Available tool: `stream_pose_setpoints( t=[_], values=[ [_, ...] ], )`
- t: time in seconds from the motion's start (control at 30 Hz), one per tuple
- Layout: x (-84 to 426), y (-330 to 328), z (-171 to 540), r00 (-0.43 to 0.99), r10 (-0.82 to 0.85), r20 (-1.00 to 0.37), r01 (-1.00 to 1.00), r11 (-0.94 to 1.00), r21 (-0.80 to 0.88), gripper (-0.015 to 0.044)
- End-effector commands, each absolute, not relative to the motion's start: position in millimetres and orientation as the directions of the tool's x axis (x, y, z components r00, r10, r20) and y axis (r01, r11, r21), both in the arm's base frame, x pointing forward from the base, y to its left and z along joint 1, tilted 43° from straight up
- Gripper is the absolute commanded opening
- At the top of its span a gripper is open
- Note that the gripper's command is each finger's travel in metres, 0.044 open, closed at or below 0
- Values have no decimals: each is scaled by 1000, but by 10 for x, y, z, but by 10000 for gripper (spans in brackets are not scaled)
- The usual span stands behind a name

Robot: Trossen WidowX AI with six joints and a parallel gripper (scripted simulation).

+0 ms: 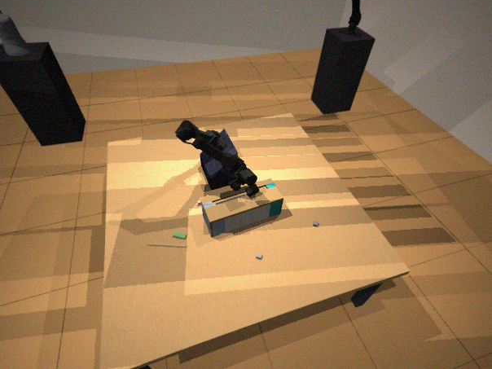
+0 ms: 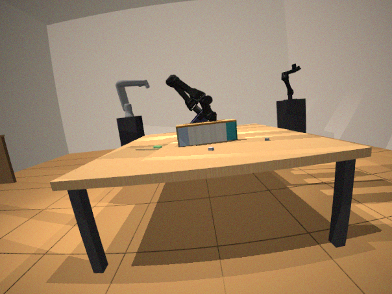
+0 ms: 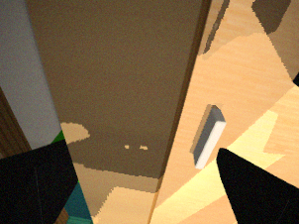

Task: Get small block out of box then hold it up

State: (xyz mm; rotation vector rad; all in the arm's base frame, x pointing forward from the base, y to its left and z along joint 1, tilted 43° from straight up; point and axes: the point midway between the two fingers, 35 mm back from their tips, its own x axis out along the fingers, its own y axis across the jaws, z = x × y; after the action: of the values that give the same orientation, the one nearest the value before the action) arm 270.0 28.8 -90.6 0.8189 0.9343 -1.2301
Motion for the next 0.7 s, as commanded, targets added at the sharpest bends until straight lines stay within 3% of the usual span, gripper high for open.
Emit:
stream_pose_setpoints(
  t=[0.0,0.67],
  values=[
    [2677,330,-975,73,-395,-916,987,158,10,400],
    [2653,476,-1112,73,-394,-916,987,158,10,400]
  ],
)
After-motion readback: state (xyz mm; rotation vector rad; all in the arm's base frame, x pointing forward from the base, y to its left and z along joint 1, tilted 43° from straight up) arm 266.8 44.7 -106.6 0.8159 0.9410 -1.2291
